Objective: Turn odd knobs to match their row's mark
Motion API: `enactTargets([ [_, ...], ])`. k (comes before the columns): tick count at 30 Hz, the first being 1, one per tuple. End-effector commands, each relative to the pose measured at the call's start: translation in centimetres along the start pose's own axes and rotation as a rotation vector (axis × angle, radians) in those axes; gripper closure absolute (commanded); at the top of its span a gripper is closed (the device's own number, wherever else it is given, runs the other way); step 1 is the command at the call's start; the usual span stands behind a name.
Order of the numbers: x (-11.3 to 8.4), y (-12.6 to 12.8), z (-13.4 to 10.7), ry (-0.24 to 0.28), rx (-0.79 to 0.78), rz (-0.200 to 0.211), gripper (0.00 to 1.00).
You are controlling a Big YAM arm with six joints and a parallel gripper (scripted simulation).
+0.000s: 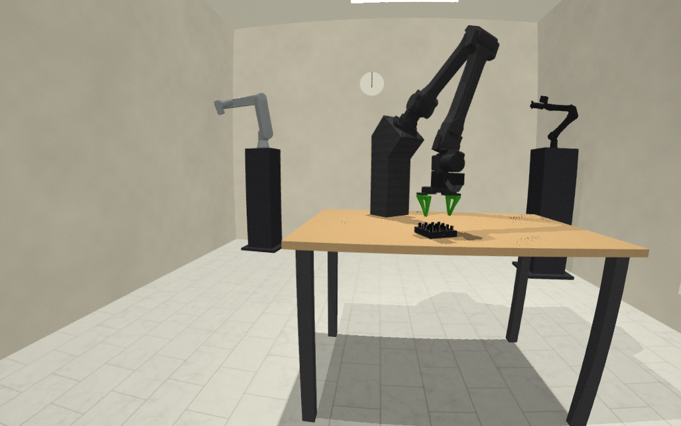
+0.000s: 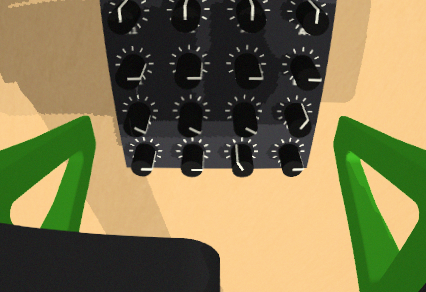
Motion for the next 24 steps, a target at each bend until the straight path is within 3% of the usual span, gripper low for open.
enactTargets([
  [1, -0.7, -0.3, 1.0, -0.019, -0.007, -0.004, 0.0],
  [8, -0.7, -0.3, 0.8, -0.022, -0.008, -0.004, 0.0],
  [24, -0.1, -1.2, -2.4, -0.001, 0.002, -0.009, 0.0],
])
Point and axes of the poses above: the point where the finger pads meet when closed, its own x axis out along the fingers, its own y axis across the jaws, z = x × y, the point moved 5 cm from there along -x, back along the fingers, and after that the axes turned 10 degrees about x, right-handed, at the moved point
